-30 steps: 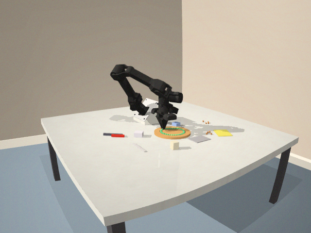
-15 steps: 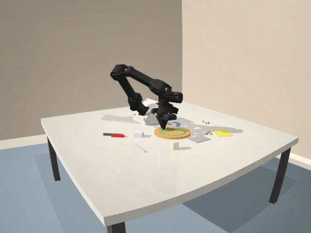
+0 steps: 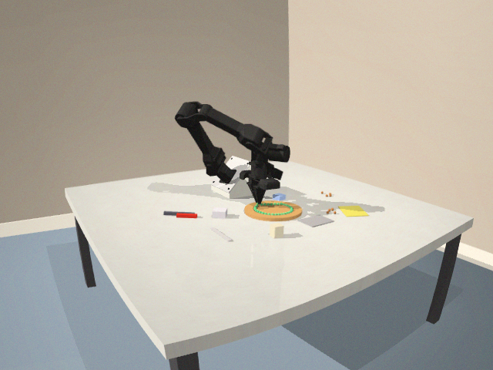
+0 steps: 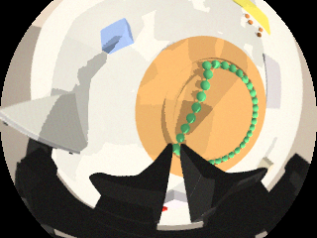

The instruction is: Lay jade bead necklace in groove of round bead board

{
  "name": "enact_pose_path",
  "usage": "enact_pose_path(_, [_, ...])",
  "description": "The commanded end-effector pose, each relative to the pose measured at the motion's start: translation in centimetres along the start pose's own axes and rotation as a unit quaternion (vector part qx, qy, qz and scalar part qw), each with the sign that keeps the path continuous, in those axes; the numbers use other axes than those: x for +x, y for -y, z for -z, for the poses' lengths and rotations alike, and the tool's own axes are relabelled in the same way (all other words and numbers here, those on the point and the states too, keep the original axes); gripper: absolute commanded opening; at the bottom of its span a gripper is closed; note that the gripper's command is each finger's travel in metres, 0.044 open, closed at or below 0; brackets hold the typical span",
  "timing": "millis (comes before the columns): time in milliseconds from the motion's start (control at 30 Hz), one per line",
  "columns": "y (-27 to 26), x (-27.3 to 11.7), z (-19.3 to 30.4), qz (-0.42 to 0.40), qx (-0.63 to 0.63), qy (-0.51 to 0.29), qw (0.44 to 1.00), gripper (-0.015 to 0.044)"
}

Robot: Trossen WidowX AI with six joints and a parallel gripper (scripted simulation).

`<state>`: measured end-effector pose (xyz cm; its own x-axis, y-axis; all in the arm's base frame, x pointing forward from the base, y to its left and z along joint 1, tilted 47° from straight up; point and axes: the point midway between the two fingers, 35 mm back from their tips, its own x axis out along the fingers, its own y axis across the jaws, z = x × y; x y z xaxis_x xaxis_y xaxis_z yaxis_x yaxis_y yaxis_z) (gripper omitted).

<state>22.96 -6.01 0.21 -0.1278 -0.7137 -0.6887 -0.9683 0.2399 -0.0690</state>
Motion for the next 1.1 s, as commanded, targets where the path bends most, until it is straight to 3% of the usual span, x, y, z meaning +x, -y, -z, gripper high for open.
enact_pose_path(0, [-0.27, -0.17, 0.11, 0.0, 0.002, 0.001, 1.0, 0.0])
enact_pose_path(367, [-0.31, 0.73, 0.14, 0.001, 0.002, 0.0, 1.0, 0.0])
enact_pose_path(900, [-0.31, -0.12, 0.13, 0.001, 0.002, 0.001, 1.0, 0.042])
enact_pose_path(1067, [-0.32, -0.17, 0.1, 0.0, 0.002, 0.001, 1.0, 0.044])
